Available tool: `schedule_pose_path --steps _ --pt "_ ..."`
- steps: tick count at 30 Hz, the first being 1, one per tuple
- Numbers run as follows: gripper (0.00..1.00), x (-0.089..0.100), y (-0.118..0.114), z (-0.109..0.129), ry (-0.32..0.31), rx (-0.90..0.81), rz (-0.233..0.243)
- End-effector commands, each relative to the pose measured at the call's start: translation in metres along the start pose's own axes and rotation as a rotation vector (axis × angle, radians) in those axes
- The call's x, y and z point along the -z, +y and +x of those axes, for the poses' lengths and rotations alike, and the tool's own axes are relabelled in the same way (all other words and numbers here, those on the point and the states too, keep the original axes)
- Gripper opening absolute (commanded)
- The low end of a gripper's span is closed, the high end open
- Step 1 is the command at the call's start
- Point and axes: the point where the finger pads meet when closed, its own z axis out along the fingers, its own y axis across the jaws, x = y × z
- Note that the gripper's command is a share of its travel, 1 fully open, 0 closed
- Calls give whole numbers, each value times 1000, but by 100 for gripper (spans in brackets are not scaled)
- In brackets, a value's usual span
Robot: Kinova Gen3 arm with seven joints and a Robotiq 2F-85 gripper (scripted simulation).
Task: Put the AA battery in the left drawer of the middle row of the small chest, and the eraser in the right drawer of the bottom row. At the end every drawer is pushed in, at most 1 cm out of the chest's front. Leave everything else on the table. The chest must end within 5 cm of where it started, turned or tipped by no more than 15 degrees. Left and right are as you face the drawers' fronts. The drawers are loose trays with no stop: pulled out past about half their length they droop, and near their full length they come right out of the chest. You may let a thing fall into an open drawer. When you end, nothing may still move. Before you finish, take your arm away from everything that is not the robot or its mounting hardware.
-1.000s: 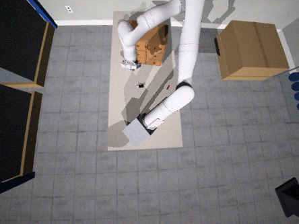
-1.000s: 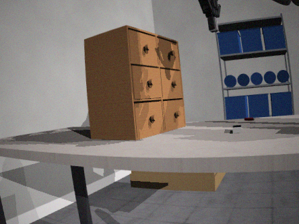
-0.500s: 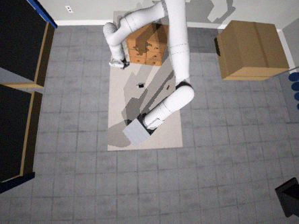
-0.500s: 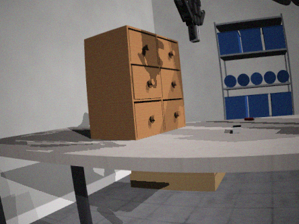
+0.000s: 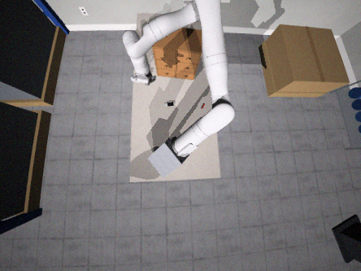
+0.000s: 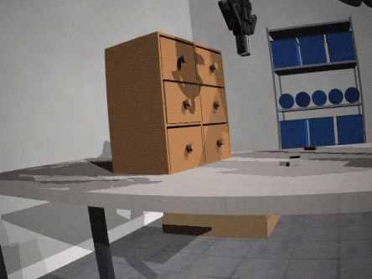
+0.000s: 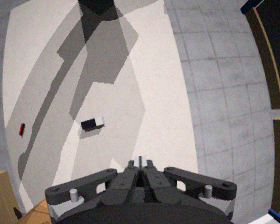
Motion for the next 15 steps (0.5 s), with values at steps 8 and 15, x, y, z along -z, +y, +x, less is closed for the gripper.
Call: schedule_pose_path --steps 8,15 --pt "0 -3 1 -2 -48 3 -1" --pt "0 -7 1 -5 -90 3 -1"
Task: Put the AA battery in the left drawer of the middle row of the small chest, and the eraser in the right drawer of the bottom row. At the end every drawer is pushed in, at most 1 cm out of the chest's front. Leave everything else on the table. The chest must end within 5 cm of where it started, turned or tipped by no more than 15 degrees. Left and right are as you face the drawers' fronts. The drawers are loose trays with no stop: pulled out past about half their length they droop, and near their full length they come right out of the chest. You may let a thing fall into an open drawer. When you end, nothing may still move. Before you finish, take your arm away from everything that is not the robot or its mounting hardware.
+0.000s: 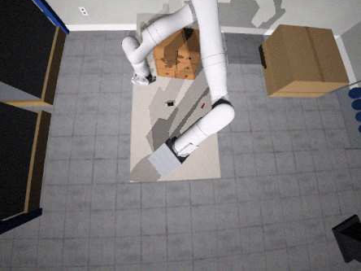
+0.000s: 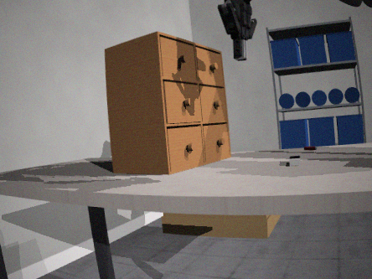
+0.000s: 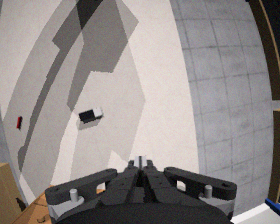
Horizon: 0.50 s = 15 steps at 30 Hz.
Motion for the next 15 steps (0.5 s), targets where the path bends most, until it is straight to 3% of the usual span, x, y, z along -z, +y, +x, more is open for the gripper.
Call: schedule_pose_path --steps 1,15 --pt "0 0 1 2 -14 8 -1" --pt "0 -16 1 -8 -193 8 -2"
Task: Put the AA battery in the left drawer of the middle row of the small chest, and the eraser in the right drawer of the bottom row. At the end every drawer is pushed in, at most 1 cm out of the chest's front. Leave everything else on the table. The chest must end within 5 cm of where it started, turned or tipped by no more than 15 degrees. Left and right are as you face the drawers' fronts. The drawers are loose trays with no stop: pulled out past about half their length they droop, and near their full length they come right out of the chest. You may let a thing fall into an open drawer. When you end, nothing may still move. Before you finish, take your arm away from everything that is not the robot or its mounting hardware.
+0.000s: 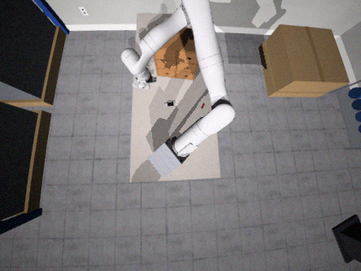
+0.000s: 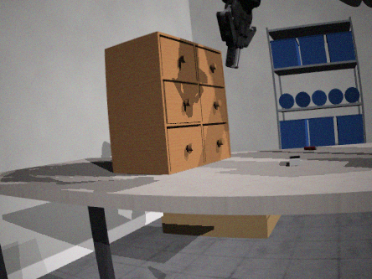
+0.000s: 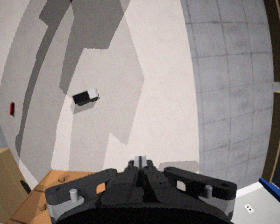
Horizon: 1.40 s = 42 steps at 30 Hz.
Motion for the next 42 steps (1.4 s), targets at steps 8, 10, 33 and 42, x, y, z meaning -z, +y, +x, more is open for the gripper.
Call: schedule_pose_path --steps 8,10,33,42 --pt "0 -10 1 2 -115 22 0" --pt "0 -13 1 1 -149 22 0" --pt "0 -52 2 -16 -551 22 -4" --pt "0 -65 2 -21 -687 22 -5"
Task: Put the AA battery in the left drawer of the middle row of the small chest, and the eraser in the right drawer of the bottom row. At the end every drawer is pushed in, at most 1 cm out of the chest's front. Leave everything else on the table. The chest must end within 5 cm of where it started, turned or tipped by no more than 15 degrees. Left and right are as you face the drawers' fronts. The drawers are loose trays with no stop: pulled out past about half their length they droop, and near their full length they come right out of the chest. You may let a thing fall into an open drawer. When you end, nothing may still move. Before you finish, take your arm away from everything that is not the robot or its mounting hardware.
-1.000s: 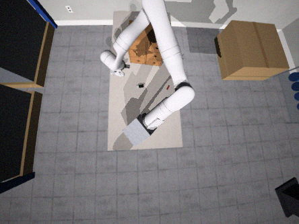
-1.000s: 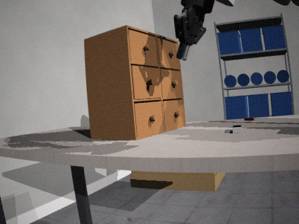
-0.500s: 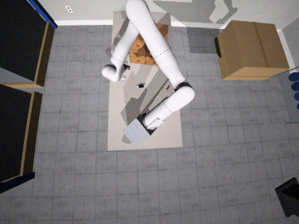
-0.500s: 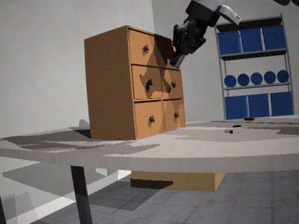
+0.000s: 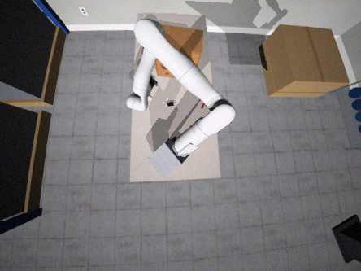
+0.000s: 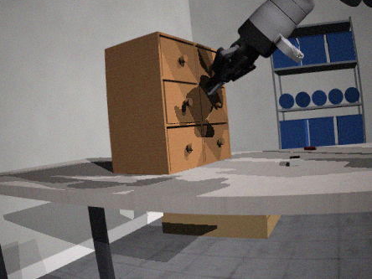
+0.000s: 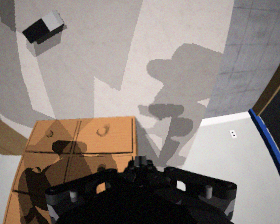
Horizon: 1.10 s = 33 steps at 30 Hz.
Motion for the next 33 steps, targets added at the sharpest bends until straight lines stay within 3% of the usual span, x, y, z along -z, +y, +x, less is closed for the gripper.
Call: schedule_pose_path --steps 1,9,18,33 --pt "0 -2 0 14 -37 29 -3" --pt "0 -14 0 18 -155 29 -4" --pt "0 -21 0 20 -225 29 -6" --pt "0 -26 0 21 -279 28 -7"
